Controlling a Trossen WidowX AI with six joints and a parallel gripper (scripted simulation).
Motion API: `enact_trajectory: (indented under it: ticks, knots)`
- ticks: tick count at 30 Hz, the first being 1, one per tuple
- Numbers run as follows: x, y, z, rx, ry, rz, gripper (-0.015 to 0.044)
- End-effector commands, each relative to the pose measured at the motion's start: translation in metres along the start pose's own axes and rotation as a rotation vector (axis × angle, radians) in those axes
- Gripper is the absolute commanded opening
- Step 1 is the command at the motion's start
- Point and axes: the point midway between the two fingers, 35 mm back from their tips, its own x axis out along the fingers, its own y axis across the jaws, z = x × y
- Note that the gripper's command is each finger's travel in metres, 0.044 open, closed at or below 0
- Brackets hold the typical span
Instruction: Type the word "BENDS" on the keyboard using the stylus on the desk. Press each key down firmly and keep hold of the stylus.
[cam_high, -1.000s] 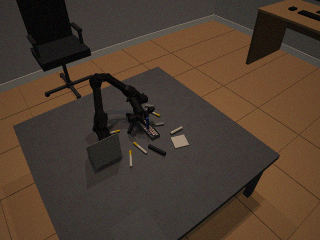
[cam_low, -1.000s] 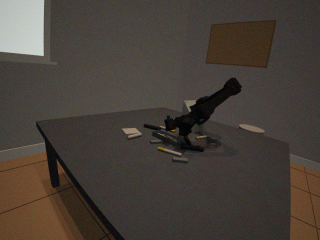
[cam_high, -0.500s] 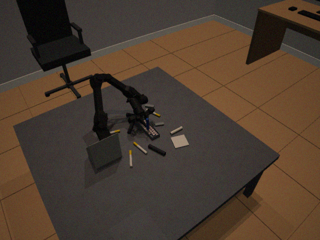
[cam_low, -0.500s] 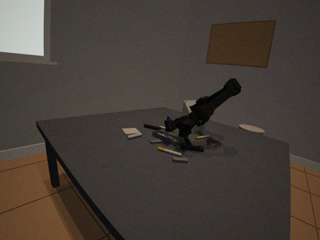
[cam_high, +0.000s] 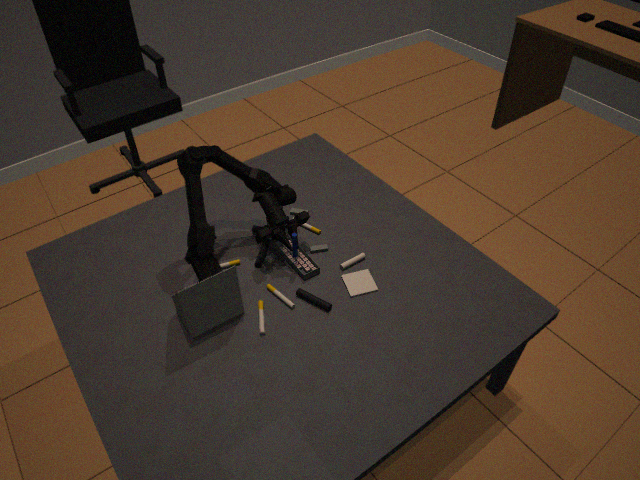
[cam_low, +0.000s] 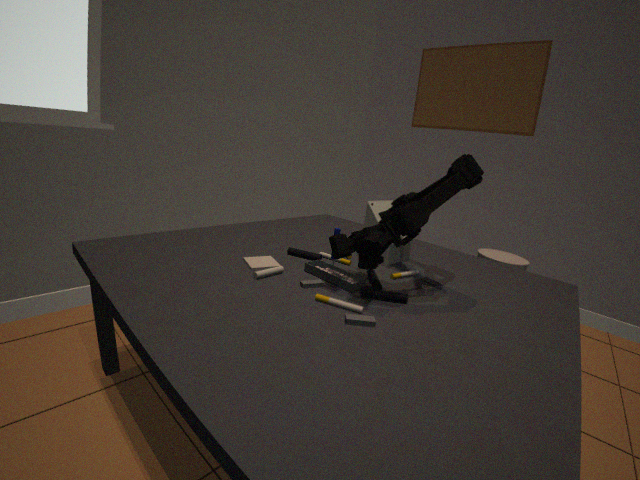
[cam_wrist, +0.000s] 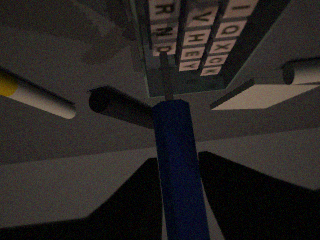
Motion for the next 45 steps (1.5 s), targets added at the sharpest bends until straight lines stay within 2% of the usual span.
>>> enact_trajectory:
  ticks: [1, 13, 16, 19, 27, 37, 40, 45]
  knots:
    - [-0.011, -0.001, -0.019, 0.008, 0.002, -0.006, 0.0081]
    - [-0.01, 0.0, -0.018, 0.007, -0.002, -0.003, 0.0085]
    - [-0.01, 0.0, -0.018, 0.007, -0.002, -0.003, 0.0065]
    - [-0.007, -0.001, -0.021, 0.007, -0.001, -0.004, 0.0]
    - [0.001, -0.001, -0.031, 0.009, 0.003, -0.006, 0.0]
    - [0.011, -0.001, -0.014, 0.008, 0.002, -0.006, 0.0]
    - [0.013, -0.001, -0.012, 0.008, 0.002, -0.006, 0.0079]
    - [0.014, -0.001, -0.012, 0.008, 0.002, -0.006, 0.0081]
